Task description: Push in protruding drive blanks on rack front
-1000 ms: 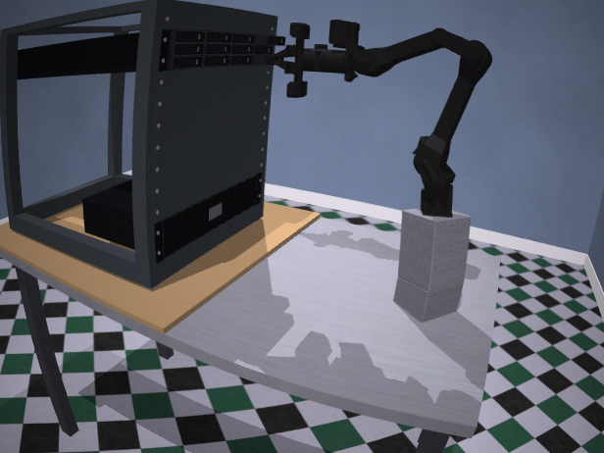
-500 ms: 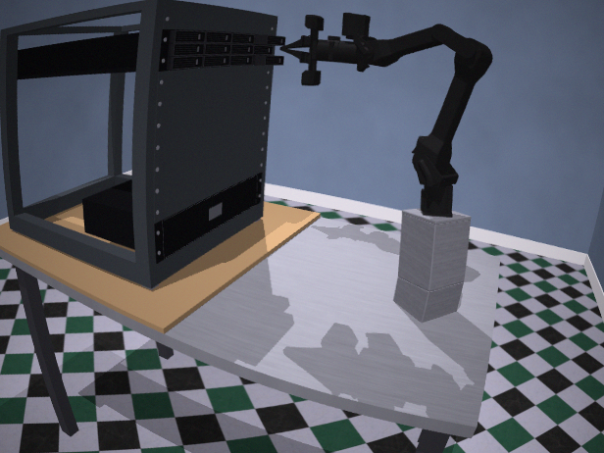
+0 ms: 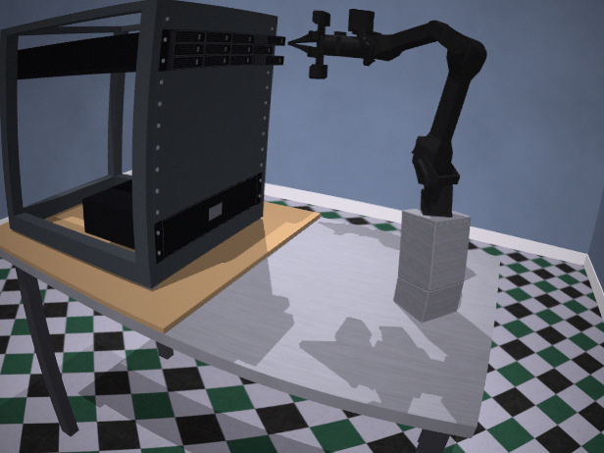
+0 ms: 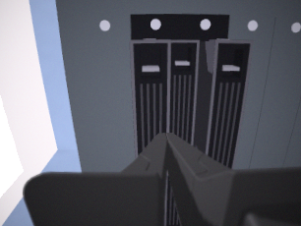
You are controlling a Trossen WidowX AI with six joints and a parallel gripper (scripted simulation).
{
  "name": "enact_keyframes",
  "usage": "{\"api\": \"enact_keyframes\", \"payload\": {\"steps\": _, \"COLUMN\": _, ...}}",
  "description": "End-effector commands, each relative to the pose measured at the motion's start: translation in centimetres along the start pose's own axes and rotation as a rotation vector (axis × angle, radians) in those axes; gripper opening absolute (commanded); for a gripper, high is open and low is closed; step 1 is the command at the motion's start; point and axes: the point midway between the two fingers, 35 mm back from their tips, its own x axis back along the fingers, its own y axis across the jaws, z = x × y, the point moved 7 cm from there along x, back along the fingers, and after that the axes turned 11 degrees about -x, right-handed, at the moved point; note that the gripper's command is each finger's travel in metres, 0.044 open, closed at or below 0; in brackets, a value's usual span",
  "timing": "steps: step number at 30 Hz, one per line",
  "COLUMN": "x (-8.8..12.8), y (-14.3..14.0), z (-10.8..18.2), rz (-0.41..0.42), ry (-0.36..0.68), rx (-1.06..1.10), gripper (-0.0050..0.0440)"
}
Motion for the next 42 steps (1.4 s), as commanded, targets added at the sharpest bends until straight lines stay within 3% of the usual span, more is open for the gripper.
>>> {"api": "enact_keyframes", "payload": {"steps": 1, "x": -0.1, "y": 1.0, "z": 0.0, "rz": -0.016, "ry": 0.008, "rx": 0.007, "gripper": -0.005}}
{"api": "enact_keyframes", "payload": {"steps": 7, "x": -1.6, "y": 1.0, "z": 0.0, "rz": -0.016, "ry": 0.008, "rx": 0.007, "gripper": -0.005}}
{"api": "enact_keyframes", "payload": {"steps": 31, "x": -1.3, "y": 0.9, "z": 0.3, "rz": -0.016, "ry": 0.012, "rx": 0.018, "gripper": -0.005}}
{"api": "enact_keyframes", "payload": {"steps": 42, "x": -1.2, "y": 0.3, "z": 2.0, "rz": -0.013, "ry": 0.024, "rx": 0.146, "gripper": -0.005}}
